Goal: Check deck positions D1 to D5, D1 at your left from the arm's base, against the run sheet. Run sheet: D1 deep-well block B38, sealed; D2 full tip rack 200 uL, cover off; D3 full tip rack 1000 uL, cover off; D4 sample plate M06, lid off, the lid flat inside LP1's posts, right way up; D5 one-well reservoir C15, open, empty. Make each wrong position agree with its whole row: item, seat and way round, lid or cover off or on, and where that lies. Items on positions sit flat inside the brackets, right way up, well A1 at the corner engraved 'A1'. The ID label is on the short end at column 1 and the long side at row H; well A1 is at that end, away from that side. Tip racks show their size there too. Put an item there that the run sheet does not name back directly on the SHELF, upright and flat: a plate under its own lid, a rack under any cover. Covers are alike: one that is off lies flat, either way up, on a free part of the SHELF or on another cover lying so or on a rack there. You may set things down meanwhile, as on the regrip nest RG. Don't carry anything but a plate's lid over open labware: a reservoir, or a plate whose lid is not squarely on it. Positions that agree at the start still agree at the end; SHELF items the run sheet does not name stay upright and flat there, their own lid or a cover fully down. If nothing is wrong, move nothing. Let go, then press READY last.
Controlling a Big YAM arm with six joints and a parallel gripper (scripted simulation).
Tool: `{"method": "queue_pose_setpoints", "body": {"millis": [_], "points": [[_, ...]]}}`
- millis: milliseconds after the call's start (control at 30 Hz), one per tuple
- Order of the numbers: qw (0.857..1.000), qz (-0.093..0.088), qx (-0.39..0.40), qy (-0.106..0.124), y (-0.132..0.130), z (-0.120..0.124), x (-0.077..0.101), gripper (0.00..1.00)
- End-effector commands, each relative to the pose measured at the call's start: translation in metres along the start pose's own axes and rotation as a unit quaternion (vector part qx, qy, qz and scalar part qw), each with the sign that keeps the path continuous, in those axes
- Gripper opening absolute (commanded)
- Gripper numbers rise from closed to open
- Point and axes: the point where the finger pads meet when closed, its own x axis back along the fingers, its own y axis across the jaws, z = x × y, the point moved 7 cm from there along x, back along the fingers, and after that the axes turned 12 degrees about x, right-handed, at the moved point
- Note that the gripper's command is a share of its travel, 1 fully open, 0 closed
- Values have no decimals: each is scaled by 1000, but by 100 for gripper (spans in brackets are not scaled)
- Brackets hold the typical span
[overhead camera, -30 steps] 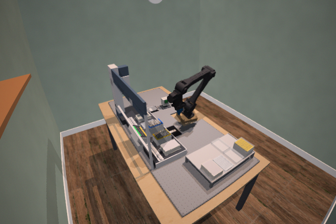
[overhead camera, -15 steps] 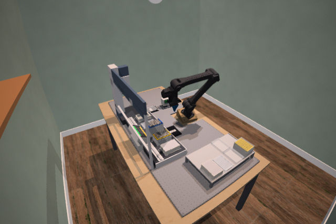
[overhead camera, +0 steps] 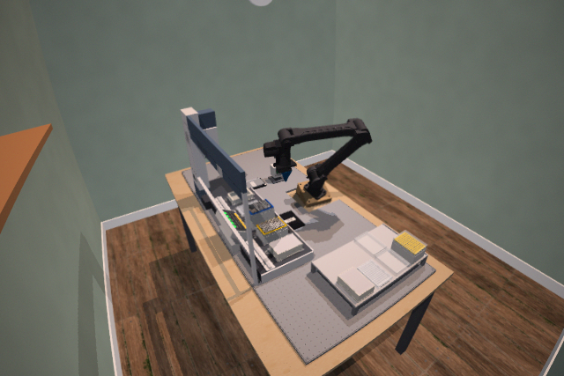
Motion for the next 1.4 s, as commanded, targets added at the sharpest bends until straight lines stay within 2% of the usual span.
{"method": "queue_pose_setpoints", "body": {"millis": [0, 67, 333, 400, 500, 633, 667, 900, 967, 1000, 1033, 1067, 1367], "points": [[1000, -5, 19, -5, 1, -18, 4, 0], [1000, -7, 19, -6, 0, -28, 3, 0], [999, -23, 27, -20, 5, -69, 19, 0], [999, -23, 27, -20, 5, -69, 19, 0], [999, -27, 29, -26, 6, -85, 24, 0], [999, -22, 27, -23, 1, -106, 19, 0], [999, -26, 29, -28, 3, -111, 24, 0], [999, -24, 28, -30, -1, -148, 25, 0], [999, -24, 28, -30, -1, -148, 25, 0], [1000, -9, 21, -11, -12, -150, 9, 0], [999, -22, 27, -29, -4, -158, 23, 0], [999, -23, 28, -31, -3, -164, 25, 0], [999, -21, 27, -33, -9, -211, 25, 0]]}}
